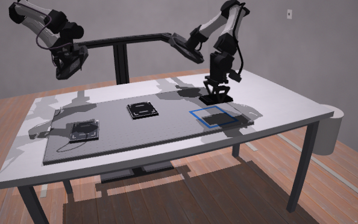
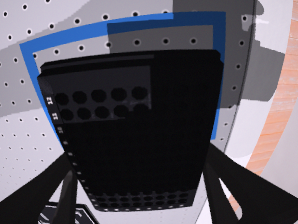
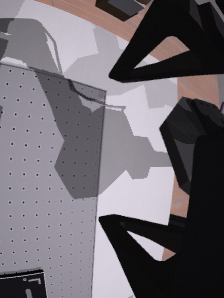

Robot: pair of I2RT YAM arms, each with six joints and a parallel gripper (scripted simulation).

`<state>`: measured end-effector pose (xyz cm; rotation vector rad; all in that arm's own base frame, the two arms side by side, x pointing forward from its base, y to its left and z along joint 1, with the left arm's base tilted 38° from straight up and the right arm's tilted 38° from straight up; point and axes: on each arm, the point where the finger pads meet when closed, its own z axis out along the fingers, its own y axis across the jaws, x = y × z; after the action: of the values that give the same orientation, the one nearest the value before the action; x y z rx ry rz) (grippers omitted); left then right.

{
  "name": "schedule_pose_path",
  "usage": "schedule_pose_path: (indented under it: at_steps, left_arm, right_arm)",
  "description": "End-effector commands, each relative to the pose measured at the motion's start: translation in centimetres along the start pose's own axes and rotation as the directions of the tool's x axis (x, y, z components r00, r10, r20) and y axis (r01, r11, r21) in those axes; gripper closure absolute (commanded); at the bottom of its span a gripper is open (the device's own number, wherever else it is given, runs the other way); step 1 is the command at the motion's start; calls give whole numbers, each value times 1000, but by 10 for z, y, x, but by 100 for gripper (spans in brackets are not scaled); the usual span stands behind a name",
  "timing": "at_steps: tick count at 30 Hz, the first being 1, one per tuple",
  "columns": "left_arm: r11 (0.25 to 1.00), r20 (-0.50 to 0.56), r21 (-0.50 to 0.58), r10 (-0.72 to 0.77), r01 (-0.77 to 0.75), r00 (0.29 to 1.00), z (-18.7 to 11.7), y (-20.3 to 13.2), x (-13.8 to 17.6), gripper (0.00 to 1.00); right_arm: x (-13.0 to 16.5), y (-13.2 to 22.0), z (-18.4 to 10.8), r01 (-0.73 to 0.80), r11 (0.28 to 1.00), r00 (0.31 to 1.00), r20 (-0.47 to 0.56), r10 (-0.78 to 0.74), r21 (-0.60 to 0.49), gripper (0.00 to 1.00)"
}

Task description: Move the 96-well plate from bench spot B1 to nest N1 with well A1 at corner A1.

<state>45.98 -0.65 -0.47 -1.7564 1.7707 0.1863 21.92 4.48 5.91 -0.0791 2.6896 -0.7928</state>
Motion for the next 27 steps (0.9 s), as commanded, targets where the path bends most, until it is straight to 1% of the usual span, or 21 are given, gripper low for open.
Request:
schedule_pose_path:
  at_steps: [1, 10, 11, 12, 13, 15, 19, 21, 22, 24, 27]
  left_arm:
    - [1000, 5, 7, -1, 1, 1000, -5, -2, -1, 100]
    - [1000, 5, 7, -1, 1, 1000, -5, -2, -1, 100]
    - [1000, 7, 16, 13, -13, 1000, -10, -5, 8, 100]
    - [997, 11, -12, 81, -81, 997, -4, 9, 13, 100]
    - [992, 11, -25, 123, -123, 992, 0, 16, 18, 100]
    - [985, 10, -4, 174, -174, 985, 0, 14, 24, 100]
    - [953, 10, -4, 303, -303, 953, -1, 22, 35, 100]
    - [953, 10, -4, 303, -303, 953, -1, 22, 35, 100]
    - [948, 12, 18, 319, -319, 948, -9, 17, 33, 100]
    - [918, 10, -5, 397, -397, 918, -1, 28, 43, 100]
    - [874, 9, -6, 486, -486, 874, -2, 34, 51, 100]
  right_arm:
    - [0, 0, -2, -8, 1000, 1000, 0, 8, -1, 0]
    - [0, 0, -2, -8, 1000, 1000, 0, 8, -1, 0]
    - [0, 0, -2, -8, 1000, 1000, 0, 8, -1, 0]
    - [0, 0, -2, -8, 1000, 1000, 0, 8, -1, 0]
    - [0, 0, -2, -8, 1000, 1000, 0, 8, -1, 0]
    - [0, 0, -2, -8, 1000, 1000, 0, 8, -1, 0]
    - [0, 0, -2, -8, 1000, 1000, 0, 8, -1, 0]
    - [0, 0, -2, -8, 1000, 1000, 0, 8, -1, 0]
    - [0, 0, -2, -8, 1000, 1000, 0, 8, -1, 0]
    - [0, 0, -2, -8, 1000, 1000, 0, 8, -1, 0]
    - [0, 0, -2, -8, 1000, 1000, 0, 8, -1, 0]
